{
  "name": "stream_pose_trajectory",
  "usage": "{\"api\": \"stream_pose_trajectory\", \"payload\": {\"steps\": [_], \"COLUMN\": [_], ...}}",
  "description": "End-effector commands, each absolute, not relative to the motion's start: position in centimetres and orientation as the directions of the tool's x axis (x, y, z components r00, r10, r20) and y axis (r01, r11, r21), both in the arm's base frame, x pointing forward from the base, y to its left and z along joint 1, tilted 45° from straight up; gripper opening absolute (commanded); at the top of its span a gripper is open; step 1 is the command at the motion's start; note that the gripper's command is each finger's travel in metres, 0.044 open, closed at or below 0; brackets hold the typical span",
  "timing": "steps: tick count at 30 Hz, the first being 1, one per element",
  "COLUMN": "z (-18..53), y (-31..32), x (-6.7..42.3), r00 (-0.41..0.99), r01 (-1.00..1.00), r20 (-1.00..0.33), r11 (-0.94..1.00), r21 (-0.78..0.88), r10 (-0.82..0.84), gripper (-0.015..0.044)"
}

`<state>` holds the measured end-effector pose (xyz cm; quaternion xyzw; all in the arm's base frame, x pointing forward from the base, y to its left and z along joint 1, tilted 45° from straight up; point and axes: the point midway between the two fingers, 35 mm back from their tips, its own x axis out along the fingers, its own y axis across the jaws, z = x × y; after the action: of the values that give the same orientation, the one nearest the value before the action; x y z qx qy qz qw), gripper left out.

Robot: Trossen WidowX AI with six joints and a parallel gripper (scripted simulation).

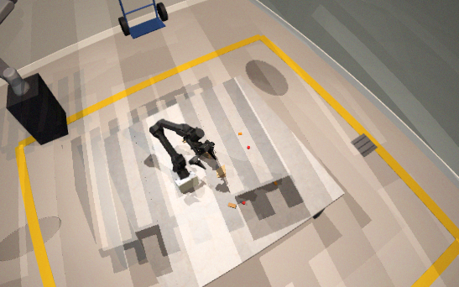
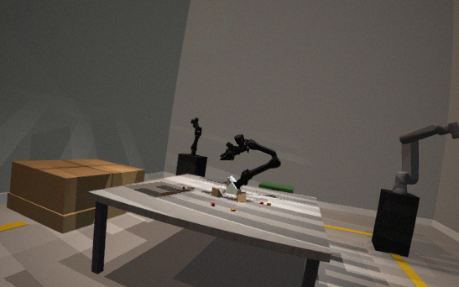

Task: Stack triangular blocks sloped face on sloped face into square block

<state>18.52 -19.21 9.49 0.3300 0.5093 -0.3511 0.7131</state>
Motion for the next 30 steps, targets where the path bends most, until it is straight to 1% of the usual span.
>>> {"api": "stream_pose_trajectory", "payload": {"steps": [1,4,7,13,15,30], "z": [7.1,5.3,3.7,0.9,0.6,-0.5], "y": [-16.5,-14.1,-11.6,-6.7,-6.2,-5.4], "x": [20.8,22.2,23.3,24.9,25.0,25.2], "r00": [0.182,0.117,0.04,-0.118,-0.135,-0.134], "r01": [0.693,0.572,0.457,0.286,0.272,0.272], "r20": [-0.981,-0.962,-0.912,-0.741,-0.717,-0.718], "r11": [0.698,0.775,0.804,0.737,0.721,0.722], "r21": [0.18,0.269,0.38,0.612,0.637,0.636], "r10": [0.071,0.247,0.408,0.661,0.684,0.683], "gripper": [0.044,0.044,0.044,0.044,0.044,0.044]}}
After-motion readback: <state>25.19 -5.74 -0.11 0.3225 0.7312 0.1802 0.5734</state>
